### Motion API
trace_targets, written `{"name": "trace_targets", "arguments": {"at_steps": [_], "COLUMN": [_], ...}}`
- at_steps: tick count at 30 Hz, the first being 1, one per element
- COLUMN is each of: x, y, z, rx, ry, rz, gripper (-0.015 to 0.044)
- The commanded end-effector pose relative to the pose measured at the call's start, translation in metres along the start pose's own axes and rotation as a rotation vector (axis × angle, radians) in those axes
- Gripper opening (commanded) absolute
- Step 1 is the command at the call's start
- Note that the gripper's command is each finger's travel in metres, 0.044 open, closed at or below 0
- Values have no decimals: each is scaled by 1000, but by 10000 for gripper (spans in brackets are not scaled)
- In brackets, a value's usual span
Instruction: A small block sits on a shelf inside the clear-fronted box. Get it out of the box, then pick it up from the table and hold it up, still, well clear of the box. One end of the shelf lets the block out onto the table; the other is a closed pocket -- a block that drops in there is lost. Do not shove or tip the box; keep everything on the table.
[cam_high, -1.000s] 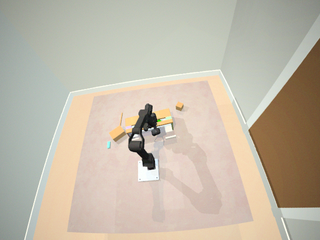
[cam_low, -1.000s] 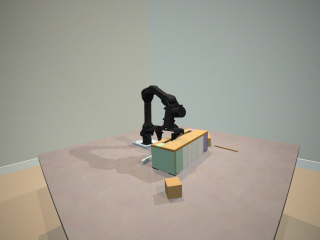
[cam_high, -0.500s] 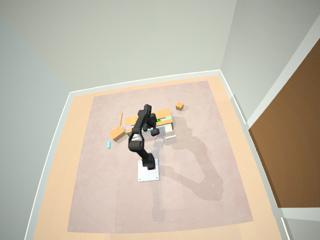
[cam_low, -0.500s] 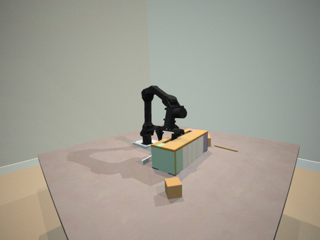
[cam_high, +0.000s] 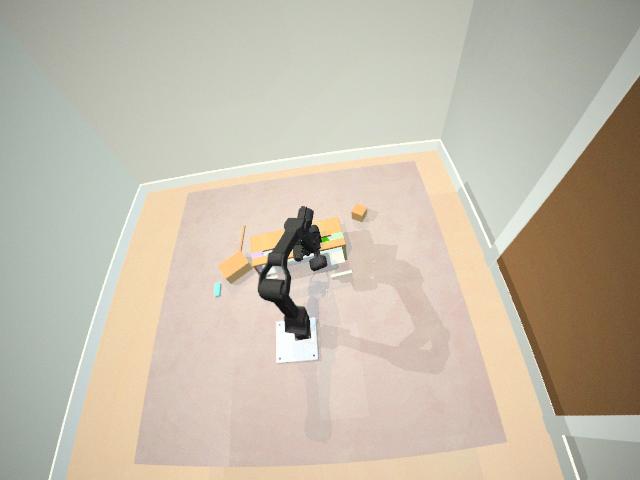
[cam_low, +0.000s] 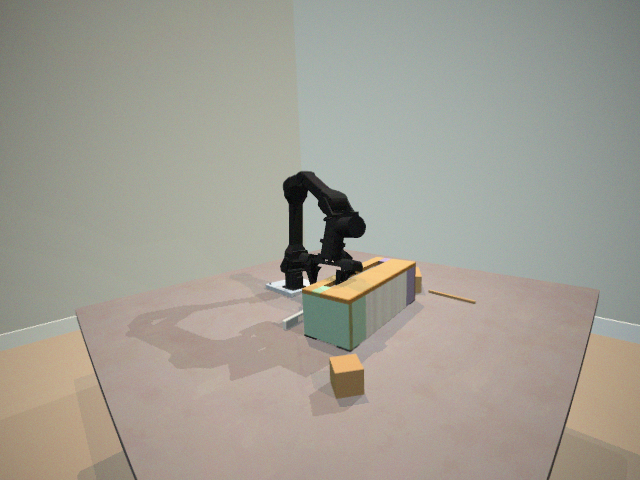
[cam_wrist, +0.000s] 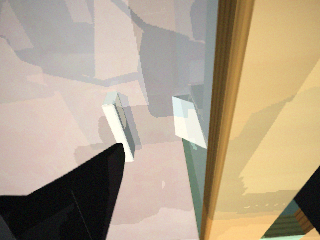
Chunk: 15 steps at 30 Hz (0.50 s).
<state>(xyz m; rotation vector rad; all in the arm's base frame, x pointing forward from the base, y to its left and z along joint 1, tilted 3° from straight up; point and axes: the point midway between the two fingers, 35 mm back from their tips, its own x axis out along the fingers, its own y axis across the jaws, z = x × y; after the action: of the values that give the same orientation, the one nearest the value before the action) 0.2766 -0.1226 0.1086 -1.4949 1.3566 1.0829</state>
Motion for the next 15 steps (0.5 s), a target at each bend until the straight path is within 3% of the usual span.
{"name": "trace_targets", "arguments": {"at_steps": [1, 15], "x": [3, 4], "y": [-1, -1], "z": [-9, -31], "rx": [-2, -1], "ry": [0, 3], "rz": [-3, -2], "gripper": [400, 400]}}
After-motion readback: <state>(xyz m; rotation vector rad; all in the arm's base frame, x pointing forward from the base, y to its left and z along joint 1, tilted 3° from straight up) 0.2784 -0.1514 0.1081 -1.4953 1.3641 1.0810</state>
